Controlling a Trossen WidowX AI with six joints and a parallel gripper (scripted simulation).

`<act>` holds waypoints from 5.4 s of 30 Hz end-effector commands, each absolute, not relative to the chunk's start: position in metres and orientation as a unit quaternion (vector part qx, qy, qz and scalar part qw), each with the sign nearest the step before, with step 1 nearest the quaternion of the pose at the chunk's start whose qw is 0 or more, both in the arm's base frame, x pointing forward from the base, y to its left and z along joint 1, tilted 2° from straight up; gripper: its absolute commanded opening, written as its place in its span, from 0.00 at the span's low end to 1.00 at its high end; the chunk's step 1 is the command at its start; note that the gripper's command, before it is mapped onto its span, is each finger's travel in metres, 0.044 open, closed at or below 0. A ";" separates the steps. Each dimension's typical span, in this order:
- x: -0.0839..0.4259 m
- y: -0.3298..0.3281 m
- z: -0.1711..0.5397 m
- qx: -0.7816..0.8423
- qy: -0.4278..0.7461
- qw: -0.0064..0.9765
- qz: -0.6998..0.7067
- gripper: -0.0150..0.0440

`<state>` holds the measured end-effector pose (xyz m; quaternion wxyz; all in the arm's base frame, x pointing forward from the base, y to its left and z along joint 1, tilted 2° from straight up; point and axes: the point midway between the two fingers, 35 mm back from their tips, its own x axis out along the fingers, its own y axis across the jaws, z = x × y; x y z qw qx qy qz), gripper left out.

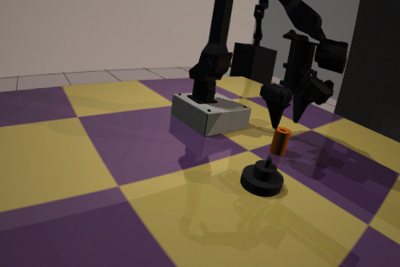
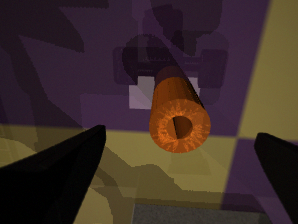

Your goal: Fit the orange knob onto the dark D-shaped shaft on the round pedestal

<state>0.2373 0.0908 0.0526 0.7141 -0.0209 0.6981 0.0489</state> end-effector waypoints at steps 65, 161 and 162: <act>0.247 0.096 0.044 -0.022 0.700 0.713 0.045 0.25; 0.321 -0.053 0.049 -0.026 0.698 0.715 0.039 0.25; 0.321 -0.053 0.051 -0.025 0.698 0.715 0.038 0.25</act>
